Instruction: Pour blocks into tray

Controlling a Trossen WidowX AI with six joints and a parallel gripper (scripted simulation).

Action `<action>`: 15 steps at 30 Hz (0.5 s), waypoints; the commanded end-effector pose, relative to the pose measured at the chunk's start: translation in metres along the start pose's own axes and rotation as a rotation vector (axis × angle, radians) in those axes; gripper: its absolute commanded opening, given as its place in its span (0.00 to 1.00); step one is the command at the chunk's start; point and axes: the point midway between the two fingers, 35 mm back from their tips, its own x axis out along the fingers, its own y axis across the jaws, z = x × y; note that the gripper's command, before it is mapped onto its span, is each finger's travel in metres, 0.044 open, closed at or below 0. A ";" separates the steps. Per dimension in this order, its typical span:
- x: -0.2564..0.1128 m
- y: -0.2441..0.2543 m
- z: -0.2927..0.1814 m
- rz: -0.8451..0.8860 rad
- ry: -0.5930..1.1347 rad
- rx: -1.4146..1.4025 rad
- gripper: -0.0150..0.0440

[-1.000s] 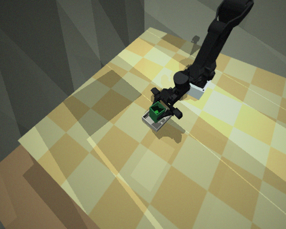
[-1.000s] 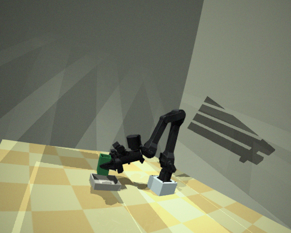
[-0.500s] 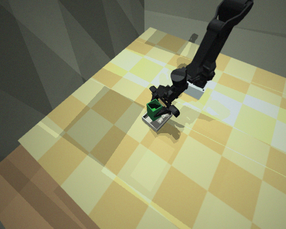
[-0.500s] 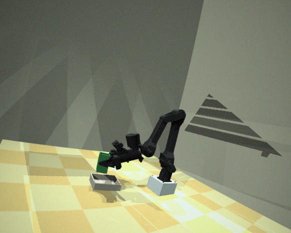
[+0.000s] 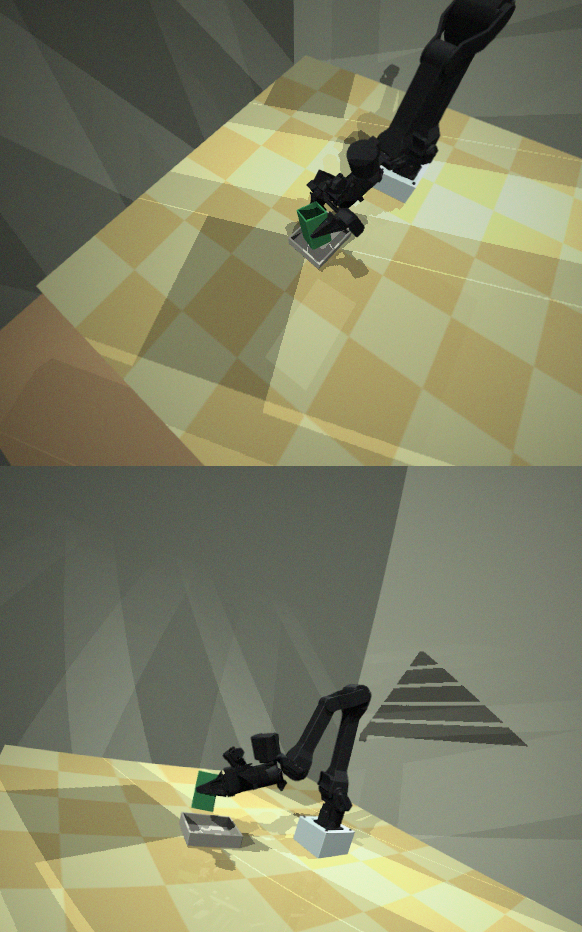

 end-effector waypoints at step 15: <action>0.002 0.001 0.000 0.005 0.001 0.408 0.25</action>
